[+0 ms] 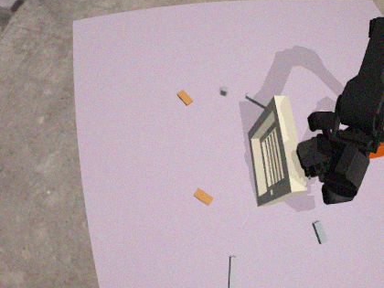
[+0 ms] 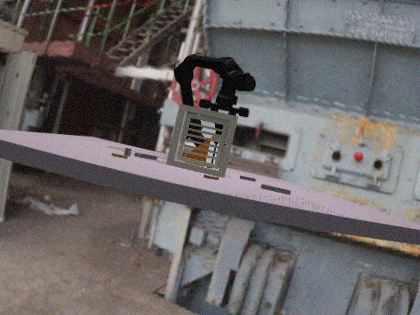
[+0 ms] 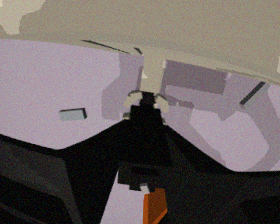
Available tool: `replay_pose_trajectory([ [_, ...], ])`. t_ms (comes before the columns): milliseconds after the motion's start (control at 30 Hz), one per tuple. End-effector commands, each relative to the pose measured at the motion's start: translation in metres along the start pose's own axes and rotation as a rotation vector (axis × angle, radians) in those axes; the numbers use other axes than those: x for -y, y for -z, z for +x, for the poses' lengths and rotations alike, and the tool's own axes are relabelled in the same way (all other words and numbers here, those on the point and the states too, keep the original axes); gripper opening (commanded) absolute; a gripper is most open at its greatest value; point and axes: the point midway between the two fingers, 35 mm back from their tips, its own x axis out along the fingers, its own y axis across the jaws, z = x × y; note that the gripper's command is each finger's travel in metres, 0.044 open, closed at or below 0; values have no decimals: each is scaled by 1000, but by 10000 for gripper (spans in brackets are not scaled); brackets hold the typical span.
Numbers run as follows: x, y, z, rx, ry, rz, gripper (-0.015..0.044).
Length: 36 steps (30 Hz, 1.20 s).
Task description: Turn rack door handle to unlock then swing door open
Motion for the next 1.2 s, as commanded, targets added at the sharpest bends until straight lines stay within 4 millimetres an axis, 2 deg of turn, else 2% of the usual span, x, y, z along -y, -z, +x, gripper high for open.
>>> replay_pose_trajectory([
  [0,0,1,1,-3,2,-6,46],
  [133,0,1,1,-3,2,-6,19],
  [300,0,1,1,-3,2,-39,17],
  [1167,0,1,1,-4,0,-1311,17],
])
